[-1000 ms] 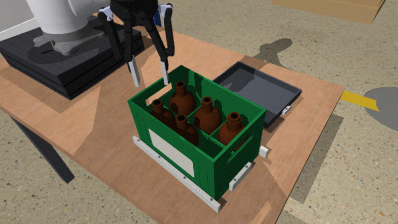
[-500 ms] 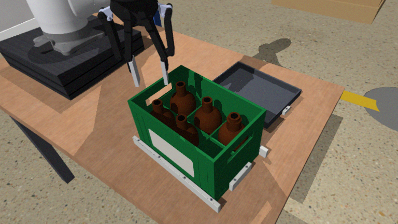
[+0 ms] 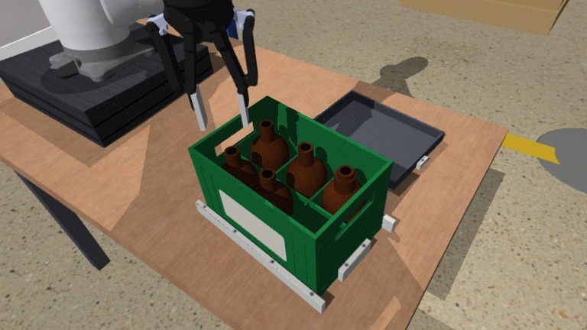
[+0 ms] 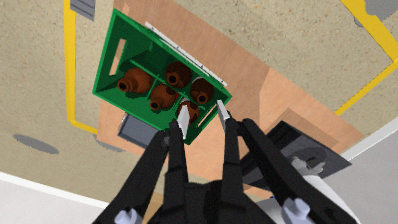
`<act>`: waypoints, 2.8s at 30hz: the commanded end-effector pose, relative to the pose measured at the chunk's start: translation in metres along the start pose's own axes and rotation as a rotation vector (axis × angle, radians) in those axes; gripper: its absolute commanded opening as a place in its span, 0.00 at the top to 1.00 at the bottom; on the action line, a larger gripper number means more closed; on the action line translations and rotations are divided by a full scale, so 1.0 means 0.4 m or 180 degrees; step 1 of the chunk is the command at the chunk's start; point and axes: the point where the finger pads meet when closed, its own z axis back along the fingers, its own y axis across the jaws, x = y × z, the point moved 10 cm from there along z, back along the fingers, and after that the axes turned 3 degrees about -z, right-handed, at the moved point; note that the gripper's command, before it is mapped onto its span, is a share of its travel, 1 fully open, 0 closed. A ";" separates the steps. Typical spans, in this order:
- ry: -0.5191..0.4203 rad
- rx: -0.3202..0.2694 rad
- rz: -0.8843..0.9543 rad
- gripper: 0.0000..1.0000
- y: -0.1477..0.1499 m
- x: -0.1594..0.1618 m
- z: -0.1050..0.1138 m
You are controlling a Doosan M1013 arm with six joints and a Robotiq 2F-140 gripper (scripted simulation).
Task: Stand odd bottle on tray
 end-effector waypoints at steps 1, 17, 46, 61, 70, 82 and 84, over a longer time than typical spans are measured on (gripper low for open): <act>0.0000 -0.0001 0.0000 0.62 0.000 0.000 -0.007; 0.0000 -0.0001 0.0000 0.62 0.000 0.000 -0.052; 0.0000 -0.0001 0.0000 0.62 0.000 0.000 -0.096; 0.0000 -0.0001 0.0000 0.62 0.000 0.000 -0.096; 0.0000 -0.0001 0.0000 0.62 0.000 0.000 -0.096; 0.0000 -0.0001 0.0000 0.62 0.000 0.000 -0.096; 0.0000 -0.0001 0.0000 0.62 0.000 0.000 -0.096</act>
